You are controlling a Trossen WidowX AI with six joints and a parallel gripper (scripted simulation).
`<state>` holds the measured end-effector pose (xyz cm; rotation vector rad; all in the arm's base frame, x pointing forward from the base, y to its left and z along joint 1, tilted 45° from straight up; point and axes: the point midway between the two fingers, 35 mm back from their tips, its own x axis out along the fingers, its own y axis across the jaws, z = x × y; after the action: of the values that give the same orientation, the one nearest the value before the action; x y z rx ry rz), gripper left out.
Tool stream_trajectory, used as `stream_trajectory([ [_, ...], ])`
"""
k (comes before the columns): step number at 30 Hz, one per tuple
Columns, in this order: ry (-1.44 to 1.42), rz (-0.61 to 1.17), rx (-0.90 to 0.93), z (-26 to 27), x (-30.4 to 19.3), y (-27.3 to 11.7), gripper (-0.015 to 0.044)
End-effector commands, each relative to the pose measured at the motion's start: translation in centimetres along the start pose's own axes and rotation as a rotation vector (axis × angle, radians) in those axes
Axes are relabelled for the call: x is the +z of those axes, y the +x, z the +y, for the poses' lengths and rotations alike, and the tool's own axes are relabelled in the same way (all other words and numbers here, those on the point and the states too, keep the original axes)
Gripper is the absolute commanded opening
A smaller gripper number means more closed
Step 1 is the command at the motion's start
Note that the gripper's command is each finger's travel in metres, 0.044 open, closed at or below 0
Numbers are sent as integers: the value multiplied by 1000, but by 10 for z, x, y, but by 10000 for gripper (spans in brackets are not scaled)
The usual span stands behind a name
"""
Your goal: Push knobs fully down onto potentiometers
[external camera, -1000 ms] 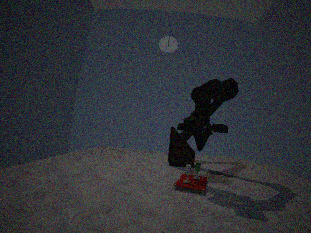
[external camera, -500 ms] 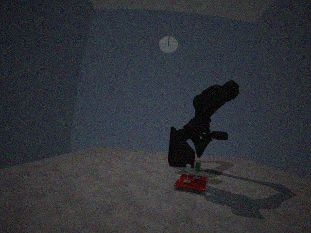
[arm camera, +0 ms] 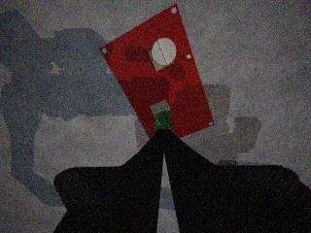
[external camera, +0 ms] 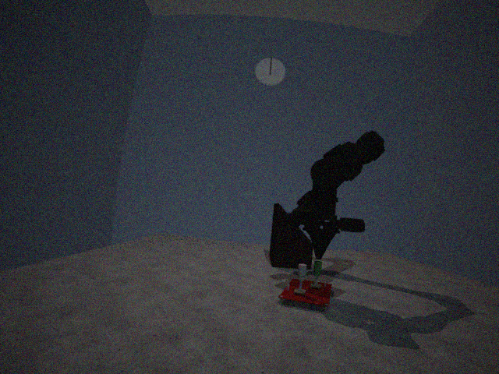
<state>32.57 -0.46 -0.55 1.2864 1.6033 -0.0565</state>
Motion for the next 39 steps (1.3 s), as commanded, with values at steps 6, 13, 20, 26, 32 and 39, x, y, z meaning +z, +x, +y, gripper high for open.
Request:
stream_trajectory([
  [6,8,2,2,0,-1,2,0],
  [13,8,2,2,0,-1,4,0],
  [20,8,3,2,0,-1,5,0],
  [26,8,3,2,0,-1,7,0],
  [32,8,3,2,0,-1,6,0],
  [39,8,3,2,0,-1,6,0],
])
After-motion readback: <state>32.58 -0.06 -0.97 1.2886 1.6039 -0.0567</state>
